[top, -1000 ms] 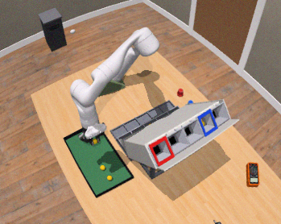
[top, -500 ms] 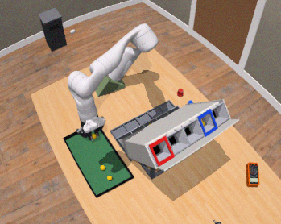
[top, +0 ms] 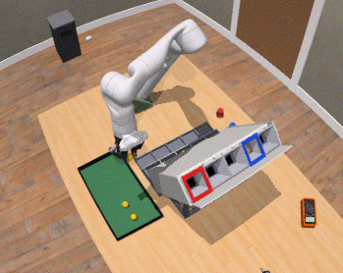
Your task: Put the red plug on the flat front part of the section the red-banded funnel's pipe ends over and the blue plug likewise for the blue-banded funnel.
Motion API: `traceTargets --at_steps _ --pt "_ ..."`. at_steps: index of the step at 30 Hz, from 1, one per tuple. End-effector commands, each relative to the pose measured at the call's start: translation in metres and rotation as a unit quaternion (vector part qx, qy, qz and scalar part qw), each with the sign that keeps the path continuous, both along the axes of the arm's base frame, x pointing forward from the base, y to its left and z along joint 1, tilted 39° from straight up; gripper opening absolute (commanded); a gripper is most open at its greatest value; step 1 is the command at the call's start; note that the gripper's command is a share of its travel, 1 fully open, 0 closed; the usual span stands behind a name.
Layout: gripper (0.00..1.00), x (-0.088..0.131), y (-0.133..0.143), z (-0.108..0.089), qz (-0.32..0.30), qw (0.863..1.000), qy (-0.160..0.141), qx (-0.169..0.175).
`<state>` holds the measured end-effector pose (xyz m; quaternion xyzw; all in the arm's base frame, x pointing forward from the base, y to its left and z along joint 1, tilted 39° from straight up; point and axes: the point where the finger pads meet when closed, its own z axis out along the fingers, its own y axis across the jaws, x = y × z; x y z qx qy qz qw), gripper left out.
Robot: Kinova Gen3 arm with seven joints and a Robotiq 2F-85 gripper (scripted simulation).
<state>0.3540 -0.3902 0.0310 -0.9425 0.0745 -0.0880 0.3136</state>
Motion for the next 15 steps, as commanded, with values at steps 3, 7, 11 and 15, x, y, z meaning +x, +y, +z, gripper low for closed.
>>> traceTargets --at_steps 3,7,11,15 --pt "0.00 0.018 0.011 0.071 -0.001 1.000 0.001 -0.001" --pt "0.00 0.018 0.011 0.071 -0.001 1.000 0.001 -0.001" --pt "0.00 0.037 0.023 0.137 -0.002 1.000 0.001 0.000" --pt "0.00 0.048 0.030 0.177 -0.002 1.000 0.001 0.000"
